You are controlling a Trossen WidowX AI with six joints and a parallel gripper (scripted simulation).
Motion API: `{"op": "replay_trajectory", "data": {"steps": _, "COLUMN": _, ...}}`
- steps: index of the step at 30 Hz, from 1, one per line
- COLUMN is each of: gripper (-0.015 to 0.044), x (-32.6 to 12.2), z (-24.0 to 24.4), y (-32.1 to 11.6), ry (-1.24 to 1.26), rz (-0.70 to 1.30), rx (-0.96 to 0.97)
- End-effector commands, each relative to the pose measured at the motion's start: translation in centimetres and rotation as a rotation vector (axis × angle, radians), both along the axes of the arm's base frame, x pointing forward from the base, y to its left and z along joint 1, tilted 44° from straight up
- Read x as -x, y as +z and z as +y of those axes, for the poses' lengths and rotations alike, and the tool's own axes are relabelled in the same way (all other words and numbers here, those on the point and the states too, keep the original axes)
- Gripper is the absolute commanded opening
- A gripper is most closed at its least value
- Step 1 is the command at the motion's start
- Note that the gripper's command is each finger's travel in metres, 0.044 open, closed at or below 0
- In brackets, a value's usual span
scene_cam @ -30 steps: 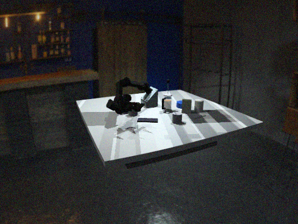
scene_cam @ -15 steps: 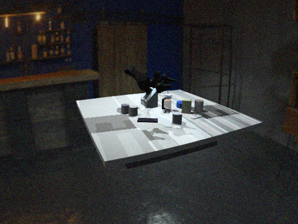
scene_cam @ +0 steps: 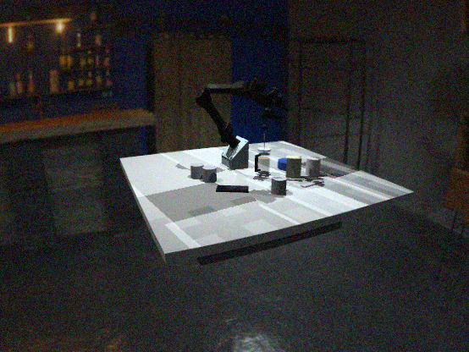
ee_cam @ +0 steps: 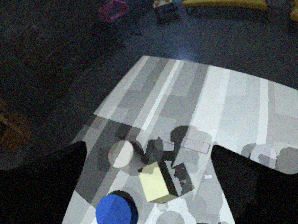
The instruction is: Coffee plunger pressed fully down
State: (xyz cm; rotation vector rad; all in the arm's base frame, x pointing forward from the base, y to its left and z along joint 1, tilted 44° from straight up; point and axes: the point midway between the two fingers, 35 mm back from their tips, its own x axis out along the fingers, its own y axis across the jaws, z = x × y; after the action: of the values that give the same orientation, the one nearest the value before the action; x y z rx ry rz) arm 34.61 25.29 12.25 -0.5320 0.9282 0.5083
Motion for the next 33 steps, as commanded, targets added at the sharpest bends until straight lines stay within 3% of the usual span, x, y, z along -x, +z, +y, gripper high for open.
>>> {"op": "replay_trajectory", "data": {"steps": 1, "gripper": 0.0440, "x": 5.7, "z": -0.2, "y": -0.7, "ry": -0.075, "rz": -0.045, "rx": 0.129}}
{"op": "replay_trajectory", "data": {"steps": 12, "gripper": 0.0440, "x": 17.4, "z": -3.8, "y": 1.3, "ry": -0.121, "rz": -0.495, "rx": 0.310}}
{"op": "replay_trajectory", "data": {"steps": 23, "gripper": 0.0440, "x": 17.1, "z": -7.9, "y": -2.9, "ry": -0.120, "rz": -0.506, "rx": 0.309}}
{"op": "replay_trajectory", "data": {"steps": 33, "gripper": 0.0440, "x": 16.6, "z": -8.0, "y": -3.3, "ry": -0.123, "rz": -0.505, "rx": 0.309}}
